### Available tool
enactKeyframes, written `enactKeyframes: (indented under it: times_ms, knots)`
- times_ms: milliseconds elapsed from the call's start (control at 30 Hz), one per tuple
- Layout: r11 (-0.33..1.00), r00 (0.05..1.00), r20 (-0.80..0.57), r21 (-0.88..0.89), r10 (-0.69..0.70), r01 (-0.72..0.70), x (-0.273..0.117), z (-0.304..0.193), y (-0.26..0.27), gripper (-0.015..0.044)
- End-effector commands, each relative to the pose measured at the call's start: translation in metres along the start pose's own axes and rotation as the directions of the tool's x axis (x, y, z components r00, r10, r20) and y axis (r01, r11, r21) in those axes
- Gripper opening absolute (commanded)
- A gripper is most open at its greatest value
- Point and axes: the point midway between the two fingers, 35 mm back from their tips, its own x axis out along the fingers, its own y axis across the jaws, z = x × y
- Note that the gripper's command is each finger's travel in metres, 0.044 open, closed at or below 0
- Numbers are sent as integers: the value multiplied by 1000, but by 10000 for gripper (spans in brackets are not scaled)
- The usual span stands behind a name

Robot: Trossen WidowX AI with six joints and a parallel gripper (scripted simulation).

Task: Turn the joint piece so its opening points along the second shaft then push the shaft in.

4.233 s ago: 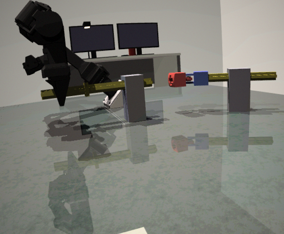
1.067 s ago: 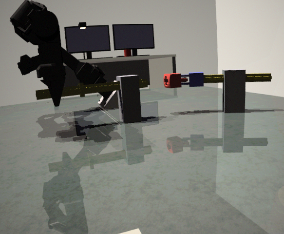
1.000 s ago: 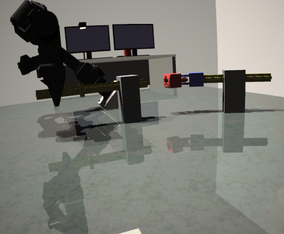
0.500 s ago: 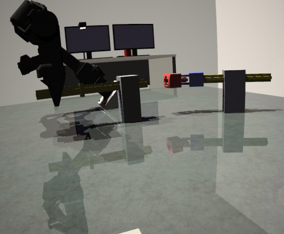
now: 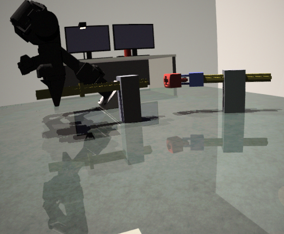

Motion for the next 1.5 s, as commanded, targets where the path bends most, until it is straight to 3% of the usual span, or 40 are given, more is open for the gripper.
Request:
enactKeyframes:
  times_ms: [0, 333, 1467]
  knots:
    - [1000, 1000, 0, 0, 0, 0, 0, 0, 0, 67]
    - [1000, 1000, 0, 0, 0, 0, 0, 0, 0, 0]
    - [998, 998, 0, -3, -58, 58, 1, -47, 0, 0]
